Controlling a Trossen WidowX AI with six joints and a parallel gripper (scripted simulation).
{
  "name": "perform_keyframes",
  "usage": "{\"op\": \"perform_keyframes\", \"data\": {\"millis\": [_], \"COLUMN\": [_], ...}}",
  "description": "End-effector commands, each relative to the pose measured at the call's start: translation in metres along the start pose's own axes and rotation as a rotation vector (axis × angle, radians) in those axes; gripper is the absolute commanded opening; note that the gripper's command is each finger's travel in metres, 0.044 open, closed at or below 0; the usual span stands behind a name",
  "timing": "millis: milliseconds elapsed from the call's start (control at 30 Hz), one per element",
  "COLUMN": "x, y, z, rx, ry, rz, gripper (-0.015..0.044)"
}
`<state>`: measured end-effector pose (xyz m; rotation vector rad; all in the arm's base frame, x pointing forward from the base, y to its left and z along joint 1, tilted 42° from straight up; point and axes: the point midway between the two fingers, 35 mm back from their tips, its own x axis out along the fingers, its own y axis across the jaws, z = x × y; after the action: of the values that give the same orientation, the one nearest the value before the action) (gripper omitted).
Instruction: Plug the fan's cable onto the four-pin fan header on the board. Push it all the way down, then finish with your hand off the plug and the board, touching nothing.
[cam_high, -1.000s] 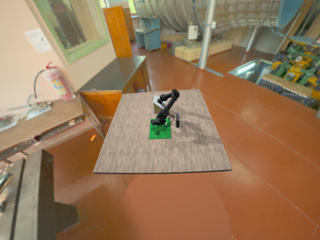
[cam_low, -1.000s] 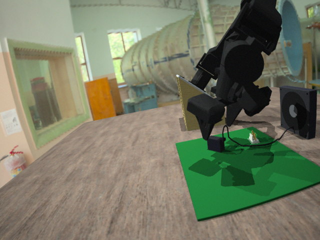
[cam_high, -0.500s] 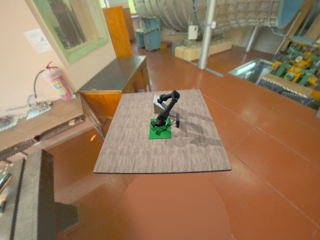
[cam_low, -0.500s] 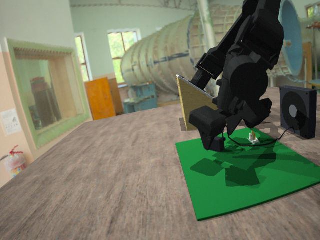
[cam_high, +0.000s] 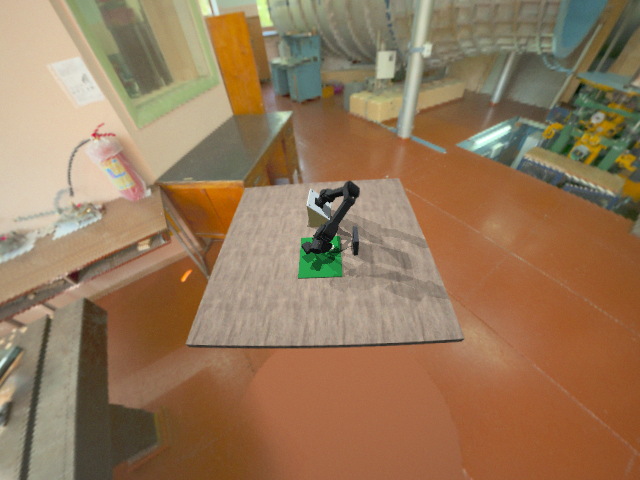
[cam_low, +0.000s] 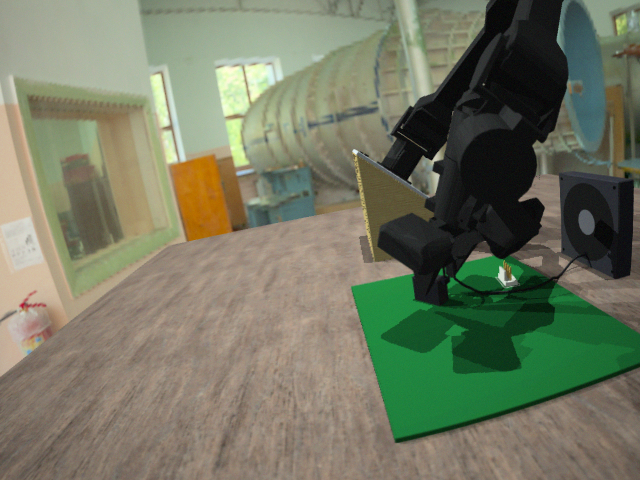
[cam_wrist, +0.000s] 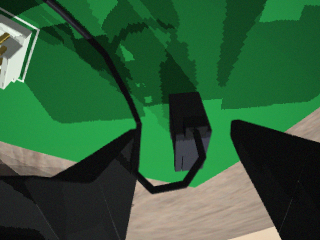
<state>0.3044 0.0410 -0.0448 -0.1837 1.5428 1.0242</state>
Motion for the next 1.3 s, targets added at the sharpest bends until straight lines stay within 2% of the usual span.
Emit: {"op": "perform_keyframes", "data": {"millis": [0, 800, 900, 1267], "x": [0.0, 0.0, -0.005, -0.037], "y": [0.0, 0.0, -0.001, -0.003], "z": [0.0, 0.0, -0.001, -0.014], "rx": [-0.001, -0.001, 0.0, 0.003], "ry": [0.0, 0.0, 0.0, 0.0], "rz": [-0.001, -0.001, -0.001, -0.002], "gripper": [0.0229, 0.0069, 0.0, 0.0]}}
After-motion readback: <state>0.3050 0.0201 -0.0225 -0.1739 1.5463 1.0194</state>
